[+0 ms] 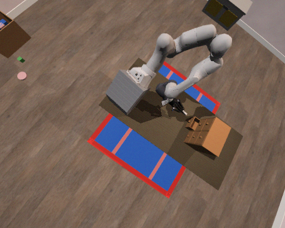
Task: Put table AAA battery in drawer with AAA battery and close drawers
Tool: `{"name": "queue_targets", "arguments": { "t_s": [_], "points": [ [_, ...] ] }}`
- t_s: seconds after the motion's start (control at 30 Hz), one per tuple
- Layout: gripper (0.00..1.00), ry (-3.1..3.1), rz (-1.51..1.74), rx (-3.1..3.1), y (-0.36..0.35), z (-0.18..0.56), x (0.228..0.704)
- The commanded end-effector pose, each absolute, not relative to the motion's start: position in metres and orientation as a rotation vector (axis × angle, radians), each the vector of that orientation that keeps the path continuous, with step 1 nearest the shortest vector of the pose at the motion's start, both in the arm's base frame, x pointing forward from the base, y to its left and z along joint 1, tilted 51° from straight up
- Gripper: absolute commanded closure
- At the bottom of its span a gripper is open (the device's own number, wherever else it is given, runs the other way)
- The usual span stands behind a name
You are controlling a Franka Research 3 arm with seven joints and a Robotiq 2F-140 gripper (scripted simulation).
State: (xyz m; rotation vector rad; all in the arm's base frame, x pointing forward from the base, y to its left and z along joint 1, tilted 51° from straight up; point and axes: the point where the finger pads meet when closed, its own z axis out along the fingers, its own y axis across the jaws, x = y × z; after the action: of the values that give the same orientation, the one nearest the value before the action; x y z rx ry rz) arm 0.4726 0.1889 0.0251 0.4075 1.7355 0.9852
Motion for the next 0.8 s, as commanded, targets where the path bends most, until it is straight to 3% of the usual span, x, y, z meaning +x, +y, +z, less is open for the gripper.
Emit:
{"name": "queue_targets", "arguments": {
  "t_s": [0.0, 0.77],
  "points": [
    [1.00, 1.734, 0.976, 0.401, 0.191, 0.023, 0.475],
    [1.00, 1.734, 0.976, 0.401, 0.263, -0.023, 0.523]
  ]
}}
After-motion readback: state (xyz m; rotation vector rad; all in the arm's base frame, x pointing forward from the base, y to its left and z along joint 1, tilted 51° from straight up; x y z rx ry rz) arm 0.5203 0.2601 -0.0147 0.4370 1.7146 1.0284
